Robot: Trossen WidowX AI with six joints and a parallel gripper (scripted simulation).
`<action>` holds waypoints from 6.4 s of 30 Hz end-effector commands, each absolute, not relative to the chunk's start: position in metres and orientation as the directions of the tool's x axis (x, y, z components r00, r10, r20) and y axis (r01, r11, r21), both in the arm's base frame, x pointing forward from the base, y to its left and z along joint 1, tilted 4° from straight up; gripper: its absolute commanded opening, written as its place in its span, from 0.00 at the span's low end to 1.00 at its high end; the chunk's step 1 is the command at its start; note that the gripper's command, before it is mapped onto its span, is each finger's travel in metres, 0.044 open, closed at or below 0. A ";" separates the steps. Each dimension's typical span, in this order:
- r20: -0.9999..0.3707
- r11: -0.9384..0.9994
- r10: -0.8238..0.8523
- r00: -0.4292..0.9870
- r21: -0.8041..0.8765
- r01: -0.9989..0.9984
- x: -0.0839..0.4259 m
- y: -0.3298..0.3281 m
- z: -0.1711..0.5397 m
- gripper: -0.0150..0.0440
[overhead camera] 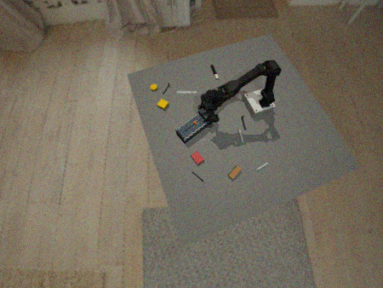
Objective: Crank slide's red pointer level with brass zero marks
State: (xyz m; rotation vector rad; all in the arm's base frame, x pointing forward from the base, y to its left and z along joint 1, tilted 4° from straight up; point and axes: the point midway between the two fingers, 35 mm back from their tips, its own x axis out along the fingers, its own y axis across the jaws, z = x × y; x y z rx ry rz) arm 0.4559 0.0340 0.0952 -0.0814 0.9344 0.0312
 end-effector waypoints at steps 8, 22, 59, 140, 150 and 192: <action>-0.801 0.997 -0.011 0.598 -0.056 -0.056 0.457 0.034 0.095 1.00; -0.802 0.996 -0.006 0.597 -0.056 -0.065 0.457 0.036 0.147 1.00; -0.742 0.898 0.258 0.619 -0.051 -0.436 0.365 -0.059 0.092 1.00; -0.743 0.898 0.258 0.618 -0.051 -0.436 0.358 -0.063 0.002 0.25; -0.743 0.898 0.258 0.618 -0.050 -0.436 0.357 -0.061 -0.003 0.25; -0.743 0.898 0.259 0.617 -0.049 -0.436 0.352 -0.052 -0.014 0.25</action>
